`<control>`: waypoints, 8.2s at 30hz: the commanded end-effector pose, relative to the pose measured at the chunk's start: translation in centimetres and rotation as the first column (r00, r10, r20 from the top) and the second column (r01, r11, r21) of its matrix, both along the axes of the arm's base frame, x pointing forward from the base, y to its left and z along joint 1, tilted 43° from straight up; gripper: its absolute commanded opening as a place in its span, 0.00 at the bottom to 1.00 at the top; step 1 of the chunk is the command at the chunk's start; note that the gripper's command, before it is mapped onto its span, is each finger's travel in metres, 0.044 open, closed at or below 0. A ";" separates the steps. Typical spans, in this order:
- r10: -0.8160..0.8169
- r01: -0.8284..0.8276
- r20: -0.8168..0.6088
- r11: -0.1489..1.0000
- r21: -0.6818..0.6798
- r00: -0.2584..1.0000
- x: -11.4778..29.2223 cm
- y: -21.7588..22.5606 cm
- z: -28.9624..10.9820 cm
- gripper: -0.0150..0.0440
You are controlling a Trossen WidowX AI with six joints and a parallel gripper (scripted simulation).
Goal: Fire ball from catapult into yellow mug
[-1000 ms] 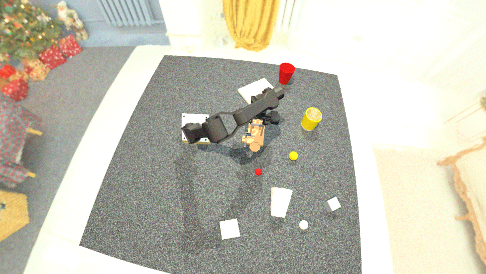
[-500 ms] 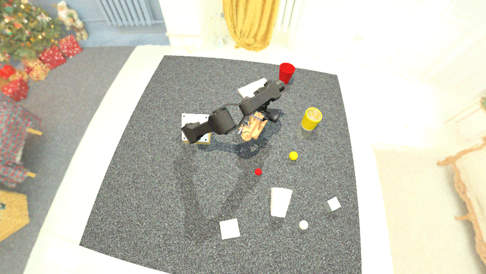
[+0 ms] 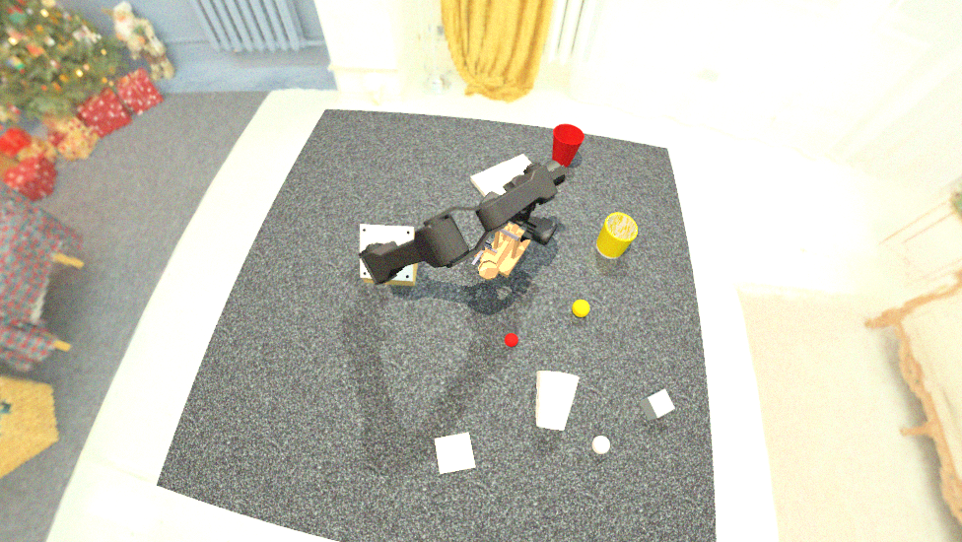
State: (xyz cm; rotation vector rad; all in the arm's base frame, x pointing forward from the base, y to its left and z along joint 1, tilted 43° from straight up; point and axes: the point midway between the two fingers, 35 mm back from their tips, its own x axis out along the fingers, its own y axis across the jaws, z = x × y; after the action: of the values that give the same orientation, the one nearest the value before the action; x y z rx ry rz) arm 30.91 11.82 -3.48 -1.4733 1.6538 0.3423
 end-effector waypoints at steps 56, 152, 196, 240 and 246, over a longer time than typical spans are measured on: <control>0.012 -0.012 -0.001 1.000 0.001 1.000 -0.2 3.6 3.5 1.00; -0.398 0.382 0.350 0.917 0.117 0.848 0.2 0.8 1.2 0.25; -0.586 0.548 0.502 0.801 0.240 0.636 2.1 -3.0 -0.5 0.25; -0.587 0.547 0.500 0.801 0.243 0.637 1.3 2.5 5.4 1.00; -0.588 0.550 0.500 0.800 0.242 0.636 1.1 2.4 5.4 1.00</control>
State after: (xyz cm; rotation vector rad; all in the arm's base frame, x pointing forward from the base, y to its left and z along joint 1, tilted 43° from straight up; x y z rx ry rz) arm 32.03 14.41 2.18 -0.8083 1.4913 -0.3652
